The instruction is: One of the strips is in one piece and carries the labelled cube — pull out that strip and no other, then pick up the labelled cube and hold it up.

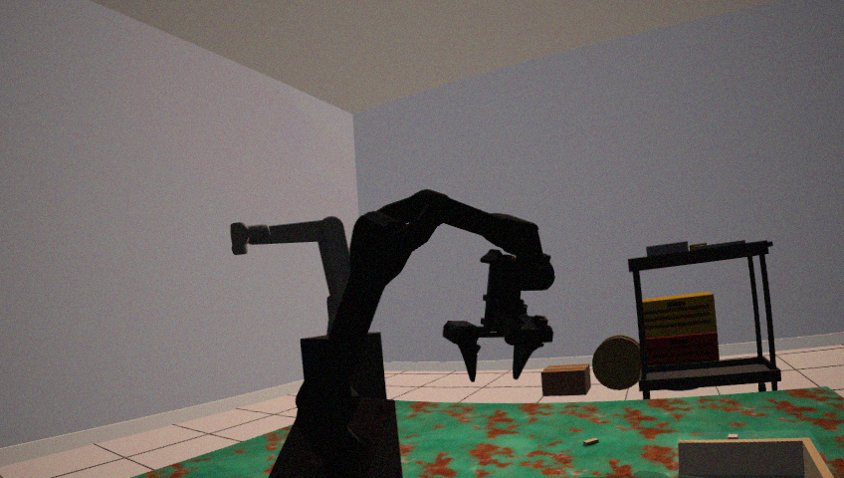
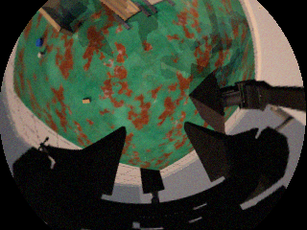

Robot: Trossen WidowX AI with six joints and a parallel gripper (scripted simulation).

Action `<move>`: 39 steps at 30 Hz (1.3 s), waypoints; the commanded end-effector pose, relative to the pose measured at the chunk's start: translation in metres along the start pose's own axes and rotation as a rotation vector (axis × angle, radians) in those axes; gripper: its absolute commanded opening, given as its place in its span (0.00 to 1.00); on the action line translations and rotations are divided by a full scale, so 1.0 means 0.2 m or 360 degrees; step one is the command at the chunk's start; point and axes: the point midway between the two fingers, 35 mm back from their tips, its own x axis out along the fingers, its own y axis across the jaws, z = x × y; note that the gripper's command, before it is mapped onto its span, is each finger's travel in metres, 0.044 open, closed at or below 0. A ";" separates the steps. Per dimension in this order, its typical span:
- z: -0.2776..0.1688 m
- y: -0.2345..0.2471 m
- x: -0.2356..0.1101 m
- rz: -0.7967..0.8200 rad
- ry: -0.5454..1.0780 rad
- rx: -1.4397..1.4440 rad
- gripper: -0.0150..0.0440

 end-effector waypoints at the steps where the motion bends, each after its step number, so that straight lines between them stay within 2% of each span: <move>1: 0.01 0.01 0.00 0.0019 -0.0002 -0.0019 0.93; 4: 0.09 0.07 -0.01 0.0274 -0.0060 -0.0277 0.93; 7: 0.22 0.14 -0.05 0.0568 -0.0226 -0.0571 0.93; 11: 0.42 0.17 -0.12 0.0850 -0.0580 -0.0876 0.93; 14: 0.58 0.14 -0.18 0.0953 -0.0908 -0.1036 0.93; 22: 0.79 0.03 -0.25 0.0923 -0.1369 -0.1160 0.93; 30: 0.98 -0.15 -0.28 0.0717 -0.1752 -0.1197 0.93; 39: 1.00 -0.18 -0.28 0.0672 -0.1800 -0.1197 0.93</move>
